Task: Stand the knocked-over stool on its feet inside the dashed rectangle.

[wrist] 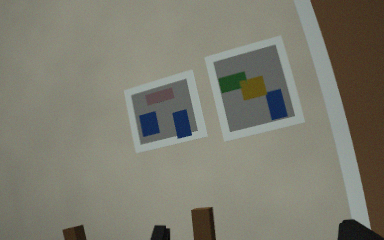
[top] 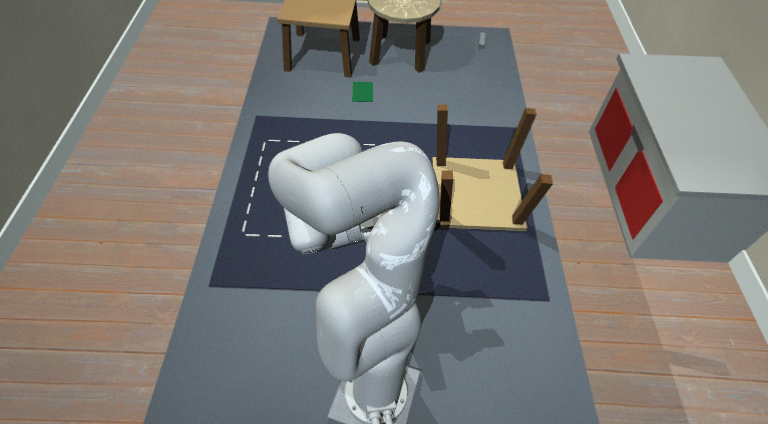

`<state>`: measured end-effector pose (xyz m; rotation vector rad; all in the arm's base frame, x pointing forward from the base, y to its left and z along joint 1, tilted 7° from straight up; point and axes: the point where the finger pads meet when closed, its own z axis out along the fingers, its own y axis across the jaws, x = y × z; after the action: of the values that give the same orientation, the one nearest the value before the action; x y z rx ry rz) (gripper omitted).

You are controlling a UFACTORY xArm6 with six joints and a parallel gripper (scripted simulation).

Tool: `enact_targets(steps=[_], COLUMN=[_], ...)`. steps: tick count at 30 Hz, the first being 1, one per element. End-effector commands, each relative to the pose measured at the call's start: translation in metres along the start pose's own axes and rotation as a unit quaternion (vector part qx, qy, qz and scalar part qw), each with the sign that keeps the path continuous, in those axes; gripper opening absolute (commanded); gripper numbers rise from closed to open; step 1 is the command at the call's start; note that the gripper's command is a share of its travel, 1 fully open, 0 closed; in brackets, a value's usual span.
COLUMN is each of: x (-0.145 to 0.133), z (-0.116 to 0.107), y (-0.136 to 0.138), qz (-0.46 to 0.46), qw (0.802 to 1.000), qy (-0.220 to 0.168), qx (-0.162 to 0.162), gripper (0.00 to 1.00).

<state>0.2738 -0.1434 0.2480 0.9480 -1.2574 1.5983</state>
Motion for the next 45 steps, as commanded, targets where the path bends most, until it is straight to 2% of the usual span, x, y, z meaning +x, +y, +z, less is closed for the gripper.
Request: enact_targets(steps=[1, 20, 27, 32, 34, 35, 40, 45], x=[0.0, 0.0, -0.001, -0.004, -0.004, -0.005, -0.01, -0.018], z=[0.0, 0.0, 0.0, -0.002, -0.002, -0.003, -0.008, -0.02], y=[-0.001, -0.001, 0.0, 0.001, 0.001, 0.002, 0.002, -0.004], qz=[0.001, 0.001, 0.01, 0.029, 0.029, 0.035, 0.072, 0.125], qw=[1.0, 1.0, 1.0, 0.998, 0.998, 0.997, 0.986, 0.96], qy=[0.0, 0.0, -0.007, -0.02, -0.02, -0.024, -0.049, -0.084], qx=[0.0, -0.001, -0.019, -0.059, -0.059, -0.07, -0.141, -0.237], gripper=[1.0, 1.0, 1.0, 1.0, 1.0, 1.0, 1.0, 1.0])
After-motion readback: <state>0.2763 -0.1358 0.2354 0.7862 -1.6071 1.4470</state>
